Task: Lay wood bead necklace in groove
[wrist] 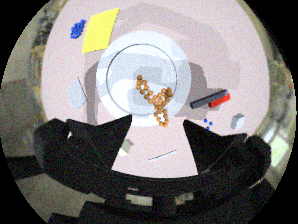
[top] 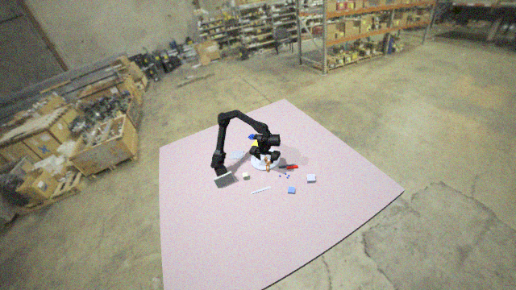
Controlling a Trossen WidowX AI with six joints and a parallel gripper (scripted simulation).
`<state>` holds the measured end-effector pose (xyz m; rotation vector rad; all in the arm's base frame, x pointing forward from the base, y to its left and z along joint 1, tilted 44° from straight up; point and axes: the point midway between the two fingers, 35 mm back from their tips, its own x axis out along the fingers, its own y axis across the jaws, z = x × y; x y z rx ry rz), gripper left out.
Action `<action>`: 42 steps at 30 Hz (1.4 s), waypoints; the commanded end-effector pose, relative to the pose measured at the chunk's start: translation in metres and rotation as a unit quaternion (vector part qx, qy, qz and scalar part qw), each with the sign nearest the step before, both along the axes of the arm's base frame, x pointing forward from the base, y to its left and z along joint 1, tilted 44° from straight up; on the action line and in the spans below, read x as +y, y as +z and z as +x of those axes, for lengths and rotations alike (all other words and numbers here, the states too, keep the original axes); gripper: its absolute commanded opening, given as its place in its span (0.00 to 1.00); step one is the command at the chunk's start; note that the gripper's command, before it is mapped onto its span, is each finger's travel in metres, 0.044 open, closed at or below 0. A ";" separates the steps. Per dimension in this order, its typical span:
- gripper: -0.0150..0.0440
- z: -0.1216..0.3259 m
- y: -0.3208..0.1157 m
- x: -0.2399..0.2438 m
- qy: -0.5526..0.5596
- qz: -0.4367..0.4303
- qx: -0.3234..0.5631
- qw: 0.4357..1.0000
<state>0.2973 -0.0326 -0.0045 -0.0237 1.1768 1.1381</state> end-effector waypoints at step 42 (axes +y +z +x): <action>0.42 -0.009 -0.027 0.020 -0.004 -0.004 0.006 1.000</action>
